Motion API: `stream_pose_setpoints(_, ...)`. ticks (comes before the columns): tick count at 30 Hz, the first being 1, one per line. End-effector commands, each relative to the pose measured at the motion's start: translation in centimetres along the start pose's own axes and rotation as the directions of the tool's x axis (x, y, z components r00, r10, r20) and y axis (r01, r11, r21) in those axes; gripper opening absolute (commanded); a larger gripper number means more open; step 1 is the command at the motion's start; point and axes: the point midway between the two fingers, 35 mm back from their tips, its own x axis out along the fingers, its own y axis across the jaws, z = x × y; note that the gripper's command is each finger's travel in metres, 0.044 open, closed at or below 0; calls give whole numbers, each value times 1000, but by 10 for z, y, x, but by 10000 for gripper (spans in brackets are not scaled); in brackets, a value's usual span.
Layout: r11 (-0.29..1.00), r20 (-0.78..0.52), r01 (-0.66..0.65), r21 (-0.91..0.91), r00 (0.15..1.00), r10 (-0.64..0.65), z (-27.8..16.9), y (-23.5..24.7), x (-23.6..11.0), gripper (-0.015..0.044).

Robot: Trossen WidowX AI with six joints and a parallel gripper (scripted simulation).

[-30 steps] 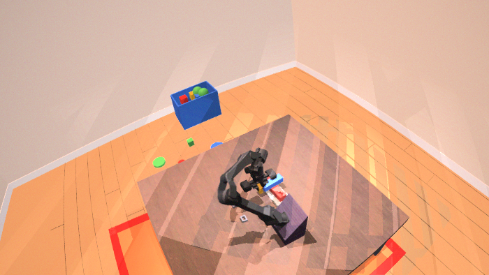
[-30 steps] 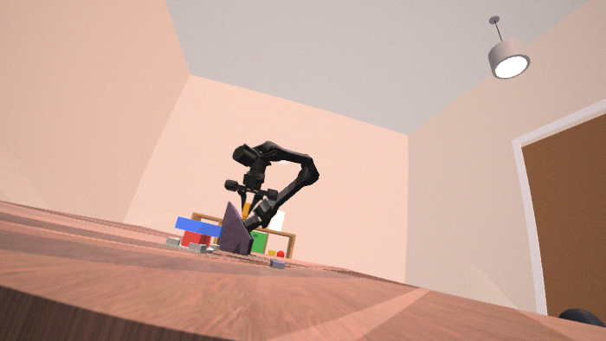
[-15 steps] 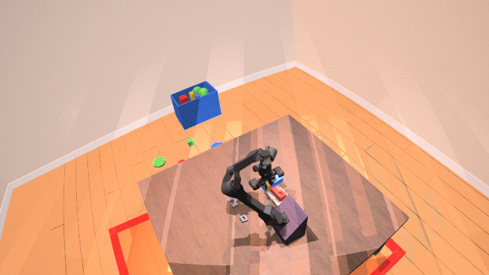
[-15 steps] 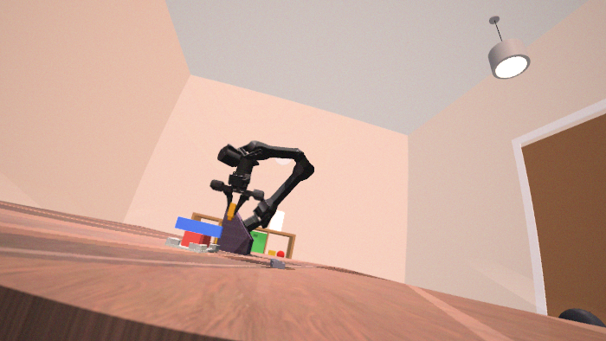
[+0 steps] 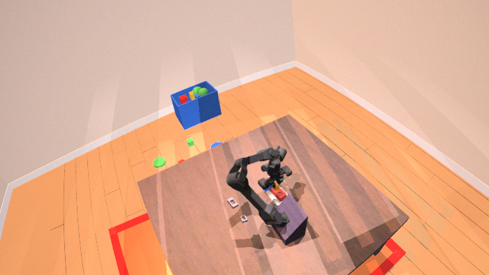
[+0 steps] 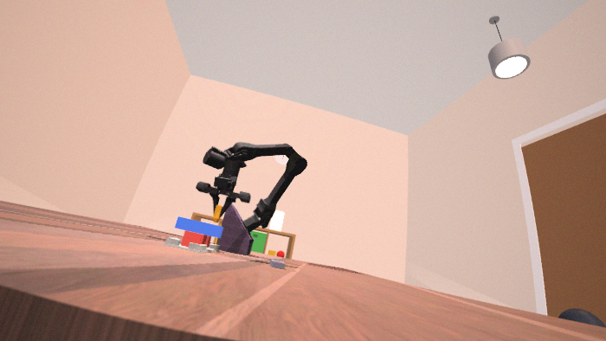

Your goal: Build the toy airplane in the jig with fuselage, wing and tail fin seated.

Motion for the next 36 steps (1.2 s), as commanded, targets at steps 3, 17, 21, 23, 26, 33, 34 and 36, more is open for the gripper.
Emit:
stream_pose_setpoints(3,1000,-4,1,-12,1000,-1,-7,-20,7,0)
stream_pose_setpoints(17,1000,-5,-1,-18,1000,1,-10,-27,11,66)
stream_pose_setpoints(21,1000,-5,-1,-18,1000,1,-10,-27,11,66)
stream_pose_setpoints(23,1000,-5,-1,-18,1000,1,-10,-27,11,66)
stream_pose_setpoints(26,1000,-5,-1,-18,1000,1,-10,-27,11,66)
stream_pose_setpoints(33,1000,-5,0,-18,1000,0,-11,-29,10,66)
stream_pose_setpoints(34,1000,-5,0,-18,1000,0,-11,-29,10,66)
stream_pose_setpoints(36,1000,-5,0,-18,1000,0,-11,-29,10,66)
